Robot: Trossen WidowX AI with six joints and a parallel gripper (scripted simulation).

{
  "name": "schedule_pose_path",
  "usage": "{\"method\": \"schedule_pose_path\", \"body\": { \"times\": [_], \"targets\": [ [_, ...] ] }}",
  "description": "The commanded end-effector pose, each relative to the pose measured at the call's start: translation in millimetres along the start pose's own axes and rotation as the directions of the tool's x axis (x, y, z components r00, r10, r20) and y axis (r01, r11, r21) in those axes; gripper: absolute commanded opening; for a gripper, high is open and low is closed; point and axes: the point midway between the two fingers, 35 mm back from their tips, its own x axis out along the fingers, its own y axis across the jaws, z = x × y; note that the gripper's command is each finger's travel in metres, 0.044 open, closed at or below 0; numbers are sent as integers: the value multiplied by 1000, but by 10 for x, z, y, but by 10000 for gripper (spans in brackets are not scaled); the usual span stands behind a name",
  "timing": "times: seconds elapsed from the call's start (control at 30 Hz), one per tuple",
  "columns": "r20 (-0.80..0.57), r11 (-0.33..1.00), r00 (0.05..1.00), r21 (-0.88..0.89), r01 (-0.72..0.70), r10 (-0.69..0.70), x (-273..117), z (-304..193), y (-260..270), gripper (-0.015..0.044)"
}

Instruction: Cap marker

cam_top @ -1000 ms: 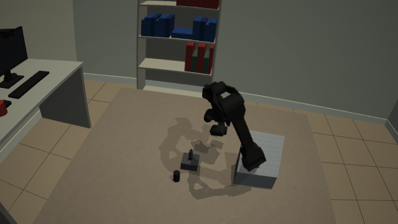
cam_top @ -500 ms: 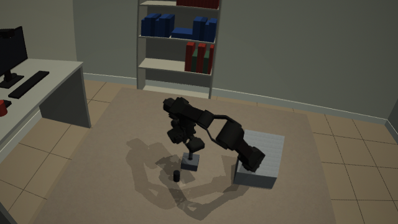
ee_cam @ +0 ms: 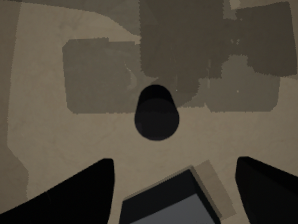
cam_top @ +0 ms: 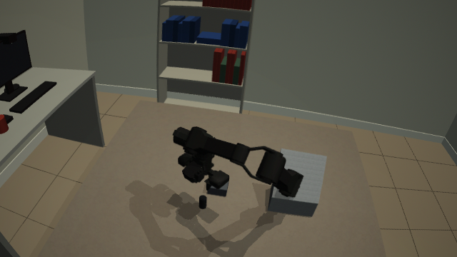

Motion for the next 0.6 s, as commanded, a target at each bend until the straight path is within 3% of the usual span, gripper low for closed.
{"method": "schedule_pose_path", "body": {
  "times": [0.0,0.57],
  "targets": [
    [4,1000,1000,-4,-8,8,253,25,38,246],
    [4,1000,1000,-4,-8,8,536,24,48,246]
  ]
}}
